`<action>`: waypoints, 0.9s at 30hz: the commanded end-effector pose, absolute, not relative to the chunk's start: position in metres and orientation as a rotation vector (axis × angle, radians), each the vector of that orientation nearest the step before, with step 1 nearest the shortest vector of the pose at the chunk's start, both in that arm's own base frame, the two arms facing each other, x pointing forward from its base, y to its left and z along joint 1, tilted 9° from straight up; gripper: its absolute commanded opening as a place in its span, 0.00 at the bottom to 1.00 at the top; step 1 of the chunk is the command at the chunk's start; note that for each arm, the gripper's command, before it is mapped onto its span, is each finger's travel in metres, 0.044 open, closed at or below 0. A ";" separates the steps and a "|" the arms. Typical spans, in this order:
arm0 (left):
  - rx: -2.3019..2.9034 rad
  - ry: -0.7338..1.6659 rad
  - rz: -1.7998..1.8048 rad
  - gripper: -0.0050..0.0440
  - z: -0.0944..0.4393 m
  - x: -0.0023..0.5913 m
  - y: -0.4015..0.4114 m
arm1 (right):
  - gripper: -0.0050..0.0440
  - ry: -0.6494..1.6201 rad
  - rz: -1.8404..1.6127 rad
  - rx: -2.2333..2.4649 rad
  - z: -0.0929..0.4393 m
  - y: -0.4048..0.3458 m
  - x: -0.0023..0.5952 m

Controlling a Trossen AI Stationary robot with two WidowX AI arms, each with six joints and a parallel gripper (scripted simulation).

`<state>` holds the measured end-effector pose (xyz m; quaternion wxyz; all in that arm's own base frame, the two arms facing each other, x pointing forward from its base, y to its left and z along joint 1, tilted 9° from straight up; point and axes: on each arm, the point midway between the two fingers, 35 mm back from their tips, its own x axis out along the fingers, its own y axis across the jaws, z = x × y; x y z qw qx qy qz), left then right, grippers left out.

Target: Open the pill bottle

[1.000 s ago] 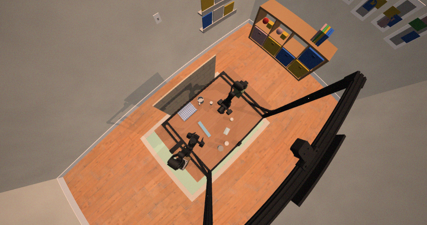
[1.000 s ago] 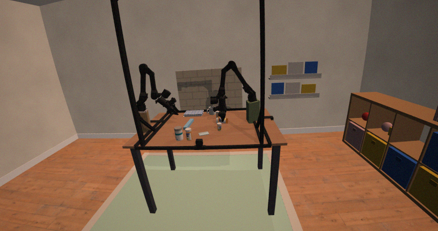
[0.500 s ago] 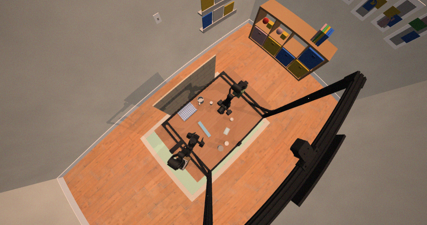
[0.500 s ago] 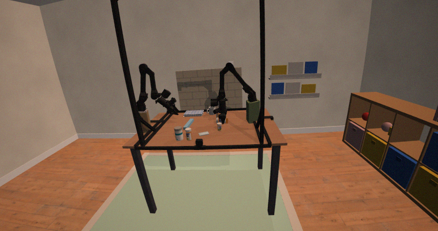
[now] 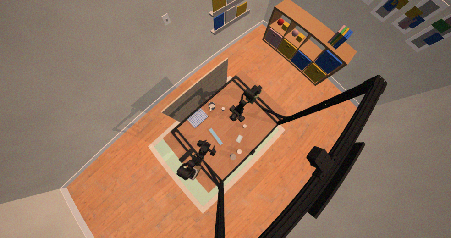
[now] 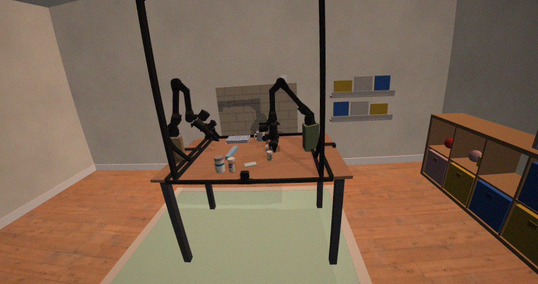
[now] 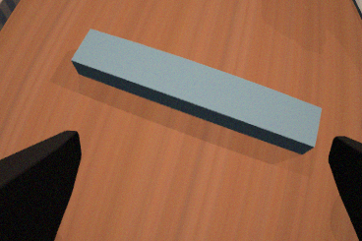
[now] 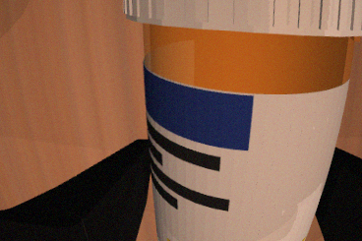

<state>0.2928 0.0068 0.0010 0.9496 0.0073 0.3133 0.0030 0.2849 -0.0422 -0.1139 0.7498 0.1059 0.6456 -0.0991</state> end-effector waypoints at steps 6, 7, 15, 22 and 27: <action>0.015 0.637 0.006 1.00 0.001 0.293 0.007 | 0.55 1.409 -0.223 0.233 -0.114 -0.043 0.285; 0.015 0.637 0.006 1.00 0.001 0.293 0.007 | 0.55 1.409 -0.223 0.233 -0.114 -0.043 0.285; 0.015 0.637 0.006 1.00 0.001 0.293 0.007 | 0.47 1.409 -0.223 0.233 -0.114 -0.043 0.285; 0.015 0.637 0.006 1.00 0.001 0.293 0.007 | 0.47 1.409 -0.223 0.233 -0.114 -0.043 0.285; 0.015 0.637 0.006 1.00 0.001 0.293 0.007 | 0.47 1.409 -0.223 0.233 -0.114 -0.043 0.285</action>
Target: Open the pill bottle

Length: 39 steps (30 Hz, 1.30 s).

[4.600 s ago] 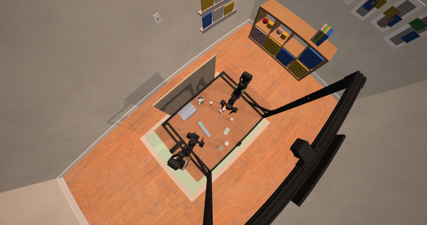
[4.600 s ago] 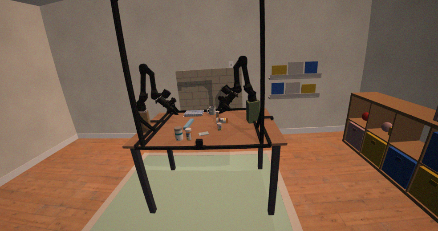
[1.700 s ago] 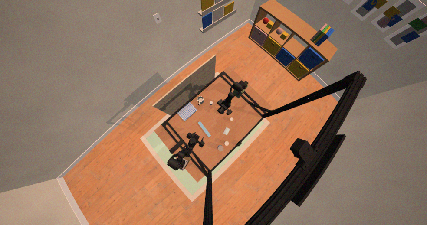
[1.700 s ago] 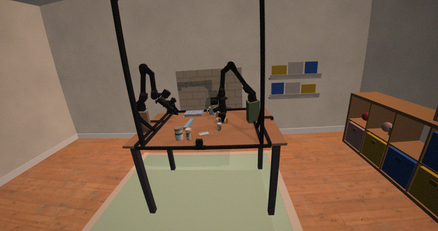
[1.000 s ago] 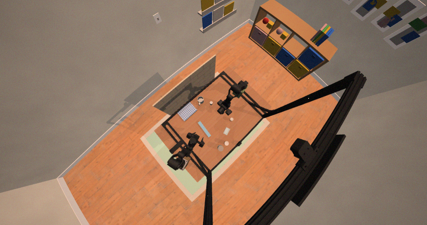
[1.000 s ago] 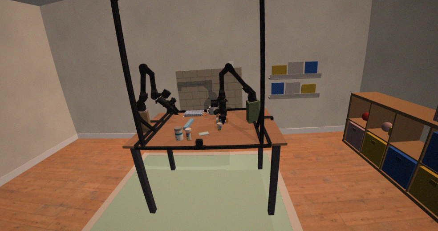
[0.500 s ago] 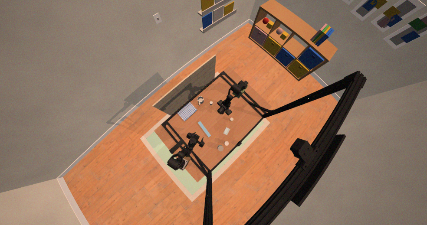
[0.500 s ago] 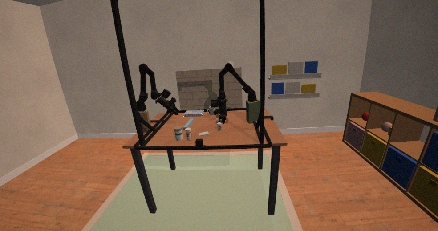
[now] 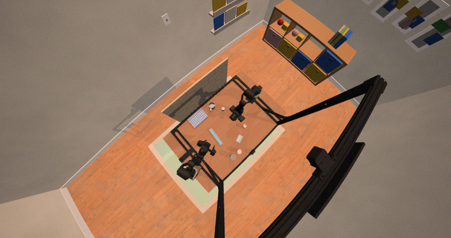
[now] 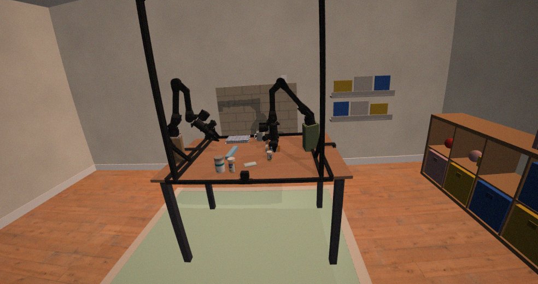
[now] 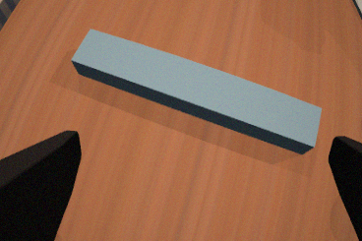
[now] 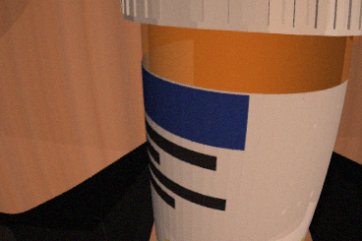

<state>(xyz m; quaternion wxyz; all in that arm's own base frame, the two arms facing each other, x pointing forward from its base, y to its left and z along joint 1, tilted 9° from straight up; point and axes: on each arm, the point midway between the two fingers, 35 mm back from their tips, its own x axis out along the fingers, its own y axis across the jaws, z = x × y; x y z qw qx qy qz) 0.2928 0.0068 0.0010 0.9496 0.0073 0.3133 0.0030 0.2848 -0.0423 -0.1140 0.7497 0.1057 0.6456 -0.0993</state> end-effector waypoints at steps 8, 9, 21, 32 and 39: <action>0.015 0.637 0.006 1.00 0.001 0.293 0.007 | 0.32 1.409 -0.223 0.233 -0.109 -0.043 0.286; 0.015 0.637 0.006 1.00 0.001 0.293 0.007 | 0.27 1.409 -0.223 0.233 -0.105 -0.043 0.286; 0.015 0.637 0.006 1.00 0.001 0.293 0.007 | 0.10 1.409 -0.223 0.233 -0.066 -0.043 0.284; 0.015 0.637 0.006 1.00 0.001 0.293 0.007 | 0.10 1.409 -0.223 0.233 -0.031 -0.042 0.278; 0.015 0.637 0.006 1.00 0.001 0.293 0.007 | 0.10 1.409 -0.223 0.233 -0.005 -0.041 0.269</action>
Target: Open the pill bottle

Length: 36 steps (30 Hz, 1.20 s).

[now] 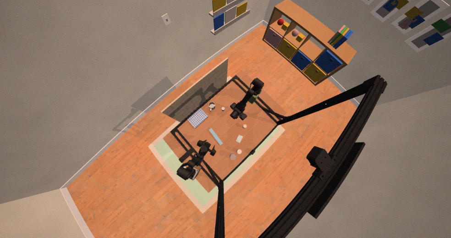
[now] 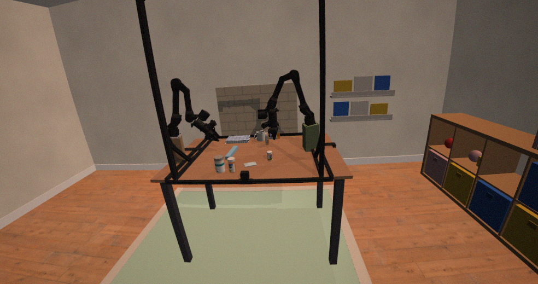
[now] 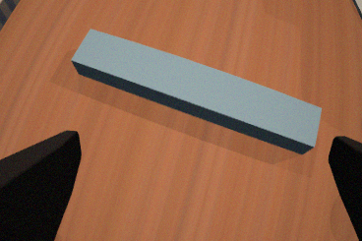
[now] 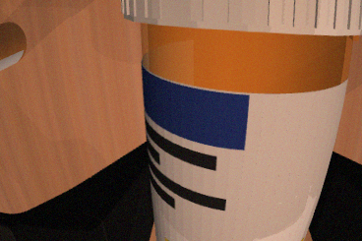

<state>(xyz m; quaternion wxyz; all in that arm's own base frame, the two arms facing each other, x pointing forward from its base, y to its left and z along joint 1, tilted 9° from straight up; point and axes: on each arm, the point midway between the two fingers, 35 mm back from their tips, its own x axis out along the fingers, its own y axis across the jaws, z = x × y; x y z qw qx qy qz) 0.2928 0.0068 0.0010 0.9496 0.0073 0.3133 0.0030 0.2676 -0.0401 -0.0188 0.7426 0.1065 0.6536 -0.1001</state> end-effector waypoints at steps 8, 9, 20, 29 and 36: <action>0.015 0.637 0.006 1.00 0.001 0.293 0.007 | 0.10 1.409 -0.223 0.233 0.004 -0.040 0.267; 0.015 0.637 0.006 1.00 0.001 0.293 0.007 | 0.10 1.409 -0.223 0.233 0.004 -0.040 0.267; 0.015 0.637 0.006 1.00 0.001 0.293 0.007 | 0.10 1.409 -0.223 0.233 0.005 -0.039 0.282; 0.015 0.637 0.006 1.00 0.001 0.293 0.007 | 0.10 1.409 -0.223 0.233 0.005 -0.039 0.282; -0.004 0.477 -0.051 1.00 0.024 0.367 0.001 | 0.10 1.409 -0.223 0.233 0.005 -0.039 0.282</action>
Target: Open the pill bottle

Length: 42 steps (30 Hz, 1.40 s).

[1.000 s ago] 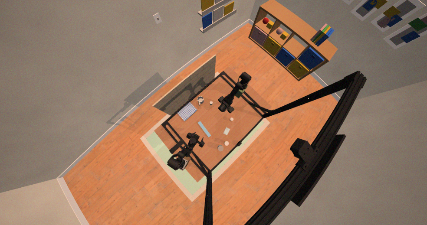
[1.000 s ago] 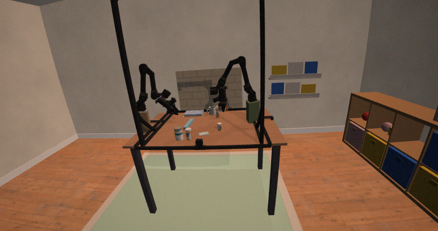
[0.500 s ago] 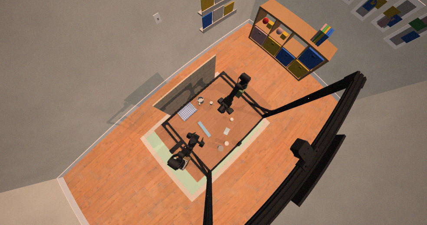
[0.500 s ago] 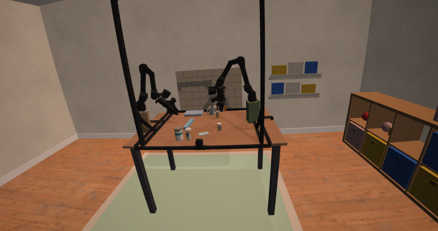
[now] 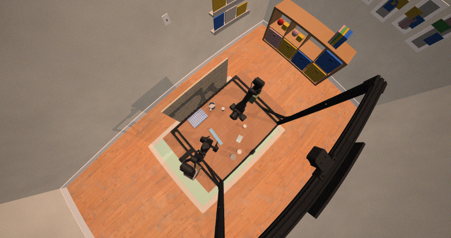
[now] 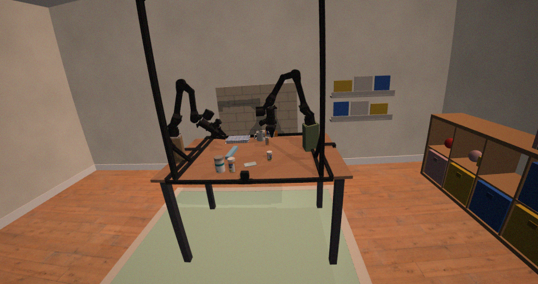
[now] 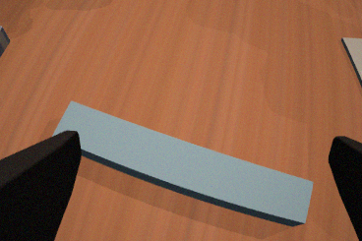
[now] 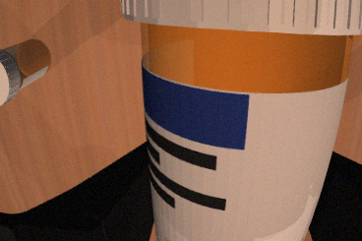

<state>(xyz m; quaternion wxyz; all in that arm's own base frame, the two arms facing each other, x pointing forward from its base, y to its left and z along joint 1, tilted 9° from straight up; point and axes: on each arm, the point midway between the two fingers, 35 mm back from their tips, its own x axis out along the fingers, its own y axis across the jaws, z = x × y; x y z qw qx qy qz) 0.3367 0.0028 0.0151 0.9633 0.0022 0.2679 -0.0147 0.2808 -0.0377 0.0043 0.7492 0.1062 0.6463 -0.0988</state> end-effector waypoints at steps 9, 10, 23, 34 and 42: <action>-0.010 0.272 -0.128 1.00 0.041 0.450 -0.006 | 0.10 1.409 -0.223 0.233 0.005 -0.039 0.282; -0.010 0.243 -0.140 1.00 0.042 0.460 -0.006 | 0.10 1.409 -0.223 0.233 0.005 -0.039 0.282; 0.033 -0.126 -0.284 1.00 0.034 0.554 -0.018 | 0.10 1.409 -0.223 0.233 0.005 -0.039 0.282; 0.037 -0.144 -0.291 1.00 0.033 0.565 -0.020 | 0.10 1.409 -0.223 0.233 0.005 -0.039 0.282; 0.037 -0.145 -0.291 1.00 0.034 0.575 -0.023 | 0.10 1.409 -0.223 0.233 0.005 -0.039 0.282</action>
